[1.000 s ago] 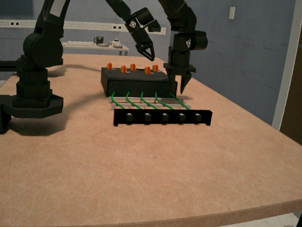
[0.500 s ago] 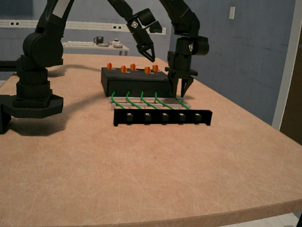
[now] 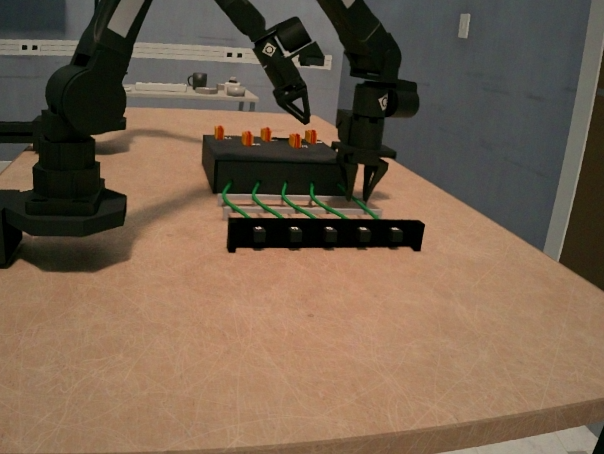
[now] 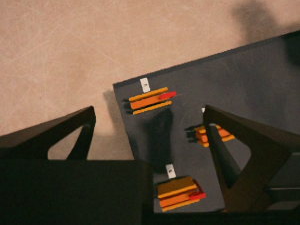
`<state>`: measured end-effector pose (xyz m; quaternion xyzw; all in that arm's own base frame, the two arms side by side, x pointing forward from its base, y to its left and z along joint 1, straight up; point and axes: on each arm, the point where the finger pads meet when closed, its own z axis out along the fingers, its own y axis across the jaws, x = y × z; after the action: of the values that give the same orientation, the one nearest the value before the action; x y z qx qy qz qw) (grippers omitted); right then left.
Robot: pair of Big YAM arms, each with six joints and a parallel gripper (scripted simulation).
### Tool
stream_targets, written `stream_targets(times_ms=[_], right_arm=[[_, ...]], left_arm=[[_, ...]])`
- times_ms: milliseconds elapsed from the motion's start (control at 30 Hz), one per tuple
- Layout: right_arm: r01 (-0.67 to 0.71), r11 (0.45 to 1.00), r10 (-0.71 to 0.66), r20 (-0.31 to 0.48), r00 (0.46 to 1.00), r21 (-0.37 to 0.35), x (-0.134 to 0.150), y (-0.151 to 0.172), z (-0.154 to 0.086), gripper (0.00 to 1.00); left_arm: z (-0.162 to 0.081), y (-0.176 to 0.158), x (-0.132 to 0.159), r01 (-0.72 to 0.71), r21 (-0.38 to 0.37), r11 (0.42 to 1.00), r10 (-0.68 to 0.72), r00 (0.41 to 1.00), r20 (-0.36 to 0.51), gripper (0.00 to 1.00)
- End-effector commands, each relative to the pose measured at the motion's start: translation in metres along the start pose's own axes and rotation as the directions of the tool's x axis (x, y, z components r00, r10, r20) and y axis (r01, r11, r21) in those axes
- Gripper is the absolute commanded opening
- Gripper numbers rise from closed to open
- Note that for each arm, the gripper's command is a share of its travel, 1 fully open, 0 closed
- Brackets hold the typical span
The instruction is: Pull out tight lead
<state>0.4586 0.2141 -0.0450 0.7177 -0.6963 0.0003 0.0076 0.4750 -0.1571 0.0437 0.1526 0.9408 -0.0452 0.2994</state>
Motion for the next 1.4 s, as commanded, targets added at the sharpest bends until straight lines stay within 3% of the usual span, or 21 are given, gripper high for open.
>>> stream_targets(times_ms=[0,200,233,533,933,1100,1167,1200,1367], right_arm=[[0.013,1.000,-0.013,0.005,1.000,0.016,-0.006,-0.010,0.007,0.32],[0.013,1.000,-0.013,0.005,1.000,0.016,-0.006,-0.010,0.014,0.32],[0.013,1.000,-0.013,0.005,1.000,0.016,-0.006,-0.010,0.014,0.21],[0.012,0.999,-0.013,0.013,1.000,0.036,-0.006,-0.012,0.003,0.06],[0.011,0.999,-0.012,0.019,1.000,0.049,-0.006,-0.012,-0.004,0.00],[0.010,1.000,-0.011,0.010,1.000,0.026,-0.003,-0.008,0.004,0.00],[0.010,1.000,-0.011,0.010,1.000,0.026,-0.003,-0.008,0.004,0.00],[0.010,1.000,-0.011,0.010,1.000,0.026,-0.003,-0.008,0.004,0.00],[0.010,1.000,-0.011,0.010,1.000,0.026,-0.003,-0.008,0.004,0.00]], left_arm=[[-0.001,-0.001,-0.017,-0.001,0.001,1.000,0.001,1.000,0.023,1.00],[-0.001,-0.001,-0.017,-0.001,0.001,1.000,0.001,1.000,0.023,1.00],[-0.001,-0.001,-0.017,-0.001,0.001,1.000,0.001,1.000,0.023,1.00],[-0.001,-0.001,-0.017,-0.001,0.001,1.000,0.001,1.000,0.023,1.00],[-0.001,-0.001,-0.017,-0.001,0.001,1.000,0.001,1.000,0.023,1.00],[0.006,0.000,-0.030,-0.164,0.000,0.987,0.164,0.987,-0.004,0.43],[0.006,0.000,-0.030,-0.164,0.000,0.987,0.164,0.987,-0.004,0.43],[0.007,0.002,-0.035,-0.224,0.000,0.975,0.224,0.974,-0.014,0.35],[0.012,0.001,-0.046,-0.466,0.052,0.883,0.469,0.877,-0.102,0.35]])
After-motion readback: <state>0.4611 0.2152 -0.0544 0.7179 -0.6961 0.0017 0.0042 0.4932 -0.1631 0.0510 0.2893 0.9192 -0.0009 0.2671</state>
